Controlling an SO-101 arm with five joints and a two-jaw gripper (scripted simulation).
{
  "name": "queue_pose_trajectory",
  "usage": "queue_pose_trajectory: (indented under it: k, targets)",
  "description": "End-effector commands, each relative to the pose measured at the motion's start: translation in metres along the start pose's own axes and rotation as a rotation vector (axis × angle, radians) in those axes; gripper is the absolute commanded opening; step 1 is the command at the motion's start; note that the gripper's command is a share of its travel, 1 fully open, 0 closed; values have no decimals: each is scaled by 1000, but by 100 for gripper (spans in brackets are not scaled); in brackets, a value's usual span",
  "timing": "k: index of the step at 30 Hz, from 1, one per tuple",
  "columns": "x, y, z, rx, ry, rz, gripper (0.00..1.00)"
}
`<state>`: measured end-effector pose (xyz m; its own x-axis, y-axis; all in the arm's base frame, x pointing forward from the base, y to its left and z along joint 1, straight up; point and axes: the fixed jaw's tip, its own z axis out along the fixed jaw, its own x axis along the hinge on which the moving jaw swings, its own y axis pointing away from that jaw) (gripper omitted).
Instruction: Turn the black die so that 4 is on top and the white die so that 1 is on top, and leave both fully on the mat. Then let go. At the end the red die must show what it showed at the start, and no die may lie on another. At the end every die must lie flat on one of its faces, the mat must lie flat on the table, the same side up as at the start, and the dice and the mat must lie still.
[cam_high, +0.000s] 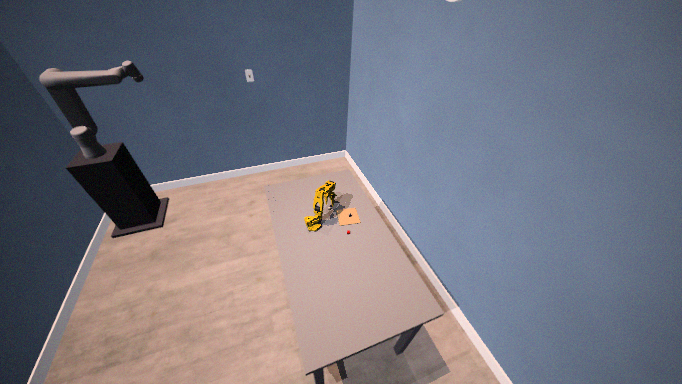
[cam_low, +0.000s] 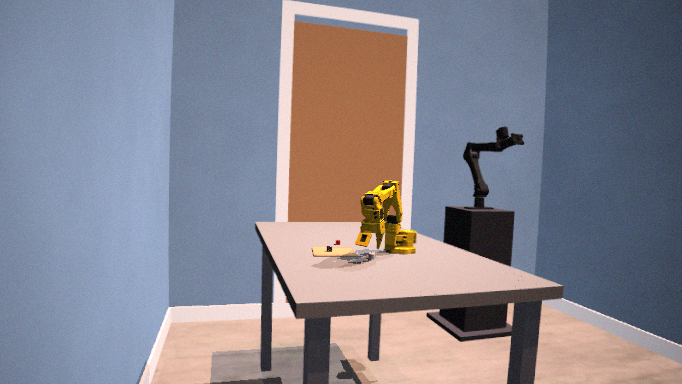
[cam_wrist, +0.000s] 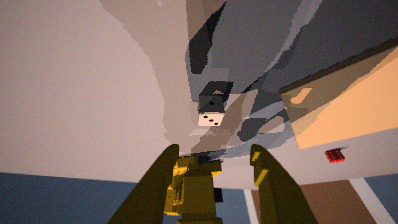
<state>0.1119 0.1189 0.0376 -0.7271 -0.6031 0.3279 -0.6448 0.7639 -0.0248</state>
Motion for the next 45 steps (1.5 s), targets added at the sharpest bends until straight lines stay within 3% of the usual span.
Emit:
queue_pose_trajectory:
  k: [1, 45]
  targets:
    - [-2, 2, -6, 0, -31, -2, 25]
    - [-12, 3, 22, 3, 15, -3, 25]
